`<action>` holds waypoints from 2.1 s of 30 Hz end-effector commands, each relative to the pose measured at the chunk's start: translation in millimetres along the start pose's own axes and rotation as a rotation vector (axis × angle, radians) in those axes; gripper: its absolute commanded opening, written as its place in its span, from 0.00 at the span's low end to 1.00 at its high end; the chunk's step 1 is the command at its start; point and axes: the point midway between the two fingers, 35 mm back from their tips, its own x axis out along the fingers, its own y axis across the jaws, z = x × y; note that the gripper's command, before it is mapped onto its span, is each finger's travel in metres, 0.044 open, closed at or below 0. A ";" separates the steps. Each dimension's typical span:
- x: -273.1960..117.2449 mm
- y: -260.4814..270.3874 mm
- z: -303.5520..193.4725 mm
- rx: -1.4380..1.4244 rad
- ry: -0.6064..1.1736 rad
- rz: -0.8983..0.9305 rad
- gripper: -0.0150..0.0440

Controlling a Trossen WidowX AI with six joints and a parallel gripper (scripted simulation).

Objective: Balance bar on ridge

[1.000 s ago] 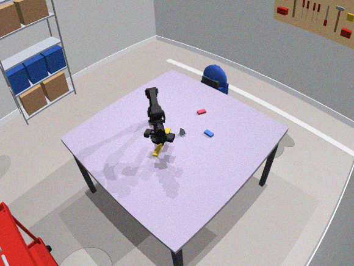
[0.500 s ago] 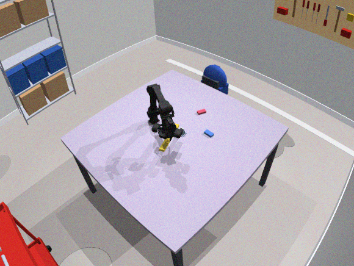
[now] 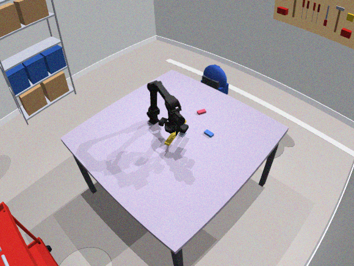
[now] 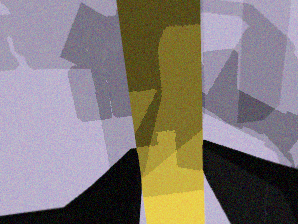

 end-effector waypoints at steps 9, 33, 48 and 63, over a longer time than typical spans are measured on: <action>-0.4 1.8 -46.8 0.075 0.004 0.005 0.25; 10.0 -12.0 -108.5 0.178 0.010 0.004 0.25; 33.8 -12.0 -108.7 0.178 0.010 0.004 0.25; 46.9 -12.9 -108.7 0.178 0.010 0.003 0.25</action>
